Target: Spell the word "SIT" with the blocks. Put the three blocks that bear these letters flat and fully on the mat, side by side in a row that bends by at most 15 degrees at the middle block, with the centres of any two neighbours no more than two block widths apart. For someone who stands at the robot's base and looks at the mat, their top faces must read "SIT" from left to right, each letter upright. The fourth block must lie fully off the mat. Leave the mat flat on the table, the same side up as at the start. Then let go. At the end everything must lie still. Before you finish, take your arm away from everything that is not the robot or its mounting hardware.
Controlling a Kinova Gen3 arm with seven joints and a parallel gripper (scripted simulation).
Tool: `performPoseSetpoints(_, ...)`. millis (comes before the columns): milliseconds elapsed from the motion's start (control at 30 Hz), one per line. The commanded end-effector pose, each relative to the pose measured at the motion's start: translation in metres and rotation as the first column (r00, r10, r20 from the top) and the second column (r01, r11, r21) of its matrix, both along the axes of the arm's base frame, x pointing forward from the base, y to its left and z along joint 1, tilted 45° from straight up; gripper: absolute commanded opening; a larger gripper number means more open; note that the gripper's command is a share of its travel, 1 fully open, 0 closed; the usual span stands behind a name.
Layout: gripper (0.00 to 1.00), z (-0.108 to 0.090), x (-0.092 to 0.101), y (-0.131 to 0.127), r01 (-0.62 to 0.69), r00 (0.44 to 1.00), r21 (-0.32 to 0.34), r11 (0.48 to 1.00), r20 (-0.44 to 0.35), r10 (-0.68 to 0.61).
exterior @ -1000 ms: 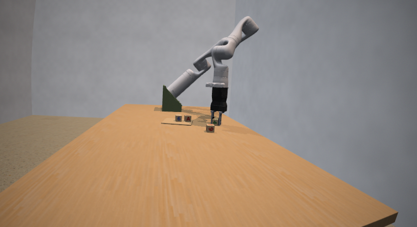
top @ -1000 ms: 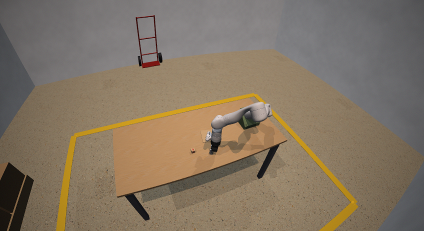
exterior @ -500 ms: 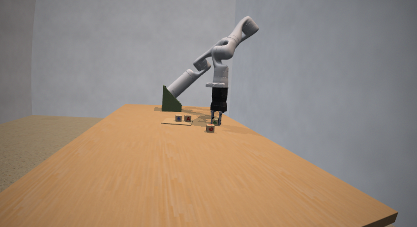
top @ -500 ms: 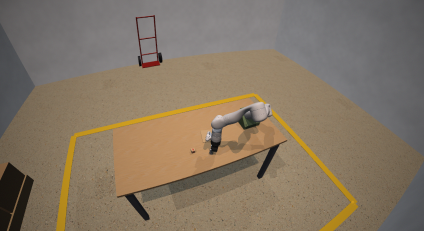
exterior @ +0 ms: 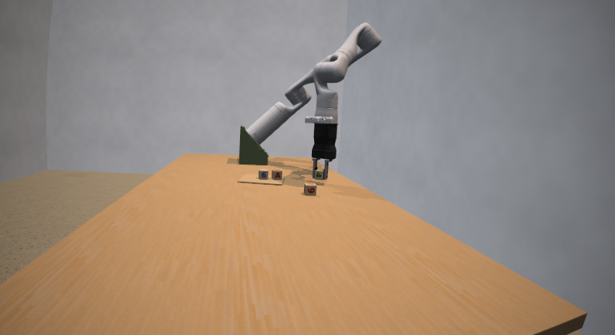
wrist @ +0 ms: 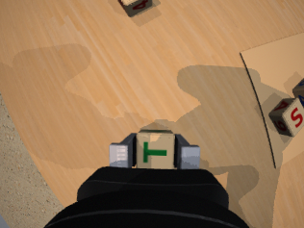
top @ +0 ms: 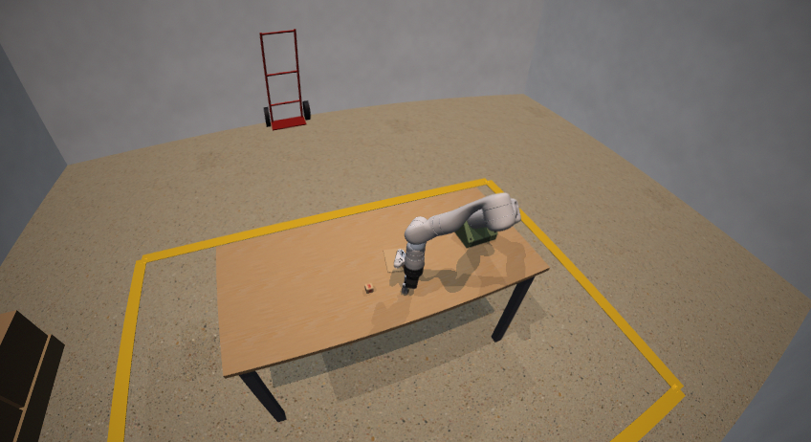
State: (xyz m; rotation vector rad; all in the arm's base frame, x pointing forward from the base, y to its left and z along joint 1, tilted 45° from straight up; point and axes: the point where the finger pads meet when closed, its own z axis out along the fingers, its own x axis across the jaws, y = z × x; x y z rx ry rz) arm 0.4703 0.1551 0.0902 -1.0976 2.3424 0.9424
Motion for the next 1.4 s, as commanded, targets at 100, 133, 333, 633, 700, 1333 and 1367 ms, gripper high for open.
performPoseSetpoints(100, 0.57, 0.035, 0.002, -0.035, 0.012, 1.000, -0.004, 1.000, 0.009, -0.012)
performPoseSetpoints(133, 0.57, 0.040, 0.002, -0.041, 0.012, 1.000, -0.004, 1.000, 0.009, -0.012)
performPoseSetpoints(333, 0.57, 0.057, 0.000, -0.058, 0.011, 1.000, -0.004, 1.000, 0.007, -0.011)
performPoseSetpoints(633, 0.57, 0.055, -0.004, -0.059, 0.012, 1.000, -0.002, 1.000, -0.003, -0.012)
performPoseSetpoints(700, 0.57, 0.055, -0.004, -0.059, 0.012, 1.000, -0.002, 1.000, -0.003, -0.012)
performPoseSetpoints(1333, 0.57, 0.055, -0.004, -0.059, 0.012, 1.000, -0.002, 1.000, -0.003, -0.012)
performPoseSetpoints(1367, 0.57, 0.055, -0.004, -0.059, 0.012, 1.000, -0.002, 1.000, -0.003, -0.012)
